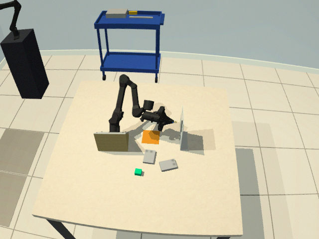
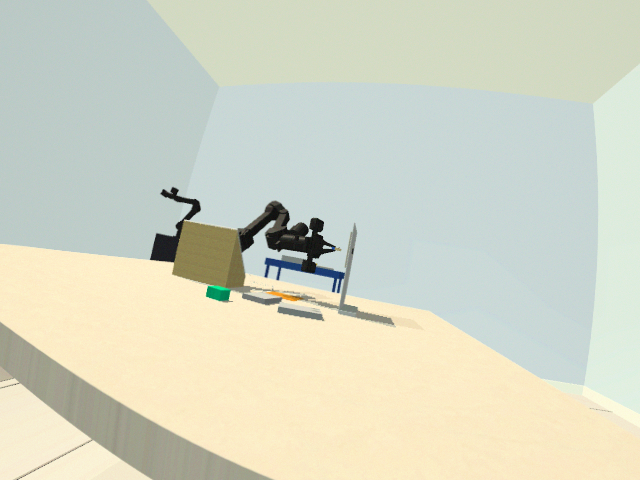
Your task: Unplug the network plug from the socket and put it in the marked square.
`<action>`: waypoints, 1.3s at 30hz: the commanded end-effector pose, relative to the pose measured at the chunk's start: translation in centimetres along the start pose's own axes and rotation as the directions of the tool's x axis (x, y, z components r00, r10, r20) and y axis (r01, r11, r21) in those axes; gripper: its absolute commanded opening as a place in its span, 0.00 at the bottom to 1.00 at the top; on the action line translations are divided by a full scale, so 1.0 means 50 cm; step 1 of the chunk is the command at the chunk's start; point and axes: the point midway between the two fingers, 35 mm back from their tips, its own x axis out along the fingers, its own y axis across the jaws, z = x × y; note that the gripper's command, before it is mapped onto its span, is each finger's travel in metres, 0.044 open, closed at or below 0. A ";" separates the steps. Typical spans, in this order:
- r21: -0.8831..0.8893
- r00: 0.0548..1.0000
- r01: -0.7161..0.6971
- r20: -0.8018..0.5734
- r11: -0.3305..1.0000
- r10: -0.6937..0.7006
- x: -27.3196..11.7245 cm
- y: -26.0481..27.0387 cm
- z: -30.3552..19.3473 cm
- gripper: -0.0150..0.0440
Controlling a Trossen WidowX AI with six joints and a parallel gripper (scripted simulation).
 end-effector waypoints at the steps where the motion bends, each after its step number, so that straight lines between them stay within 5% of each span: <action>1: 0.001 1.000 -0.006 -0.001 1.000 0.006 -0.008 0.003 -0.003 0.25; 39: 0.001 1.000 -0.007 -0.002 1.000 0.007 -0.052 0.003 -0.007 0.25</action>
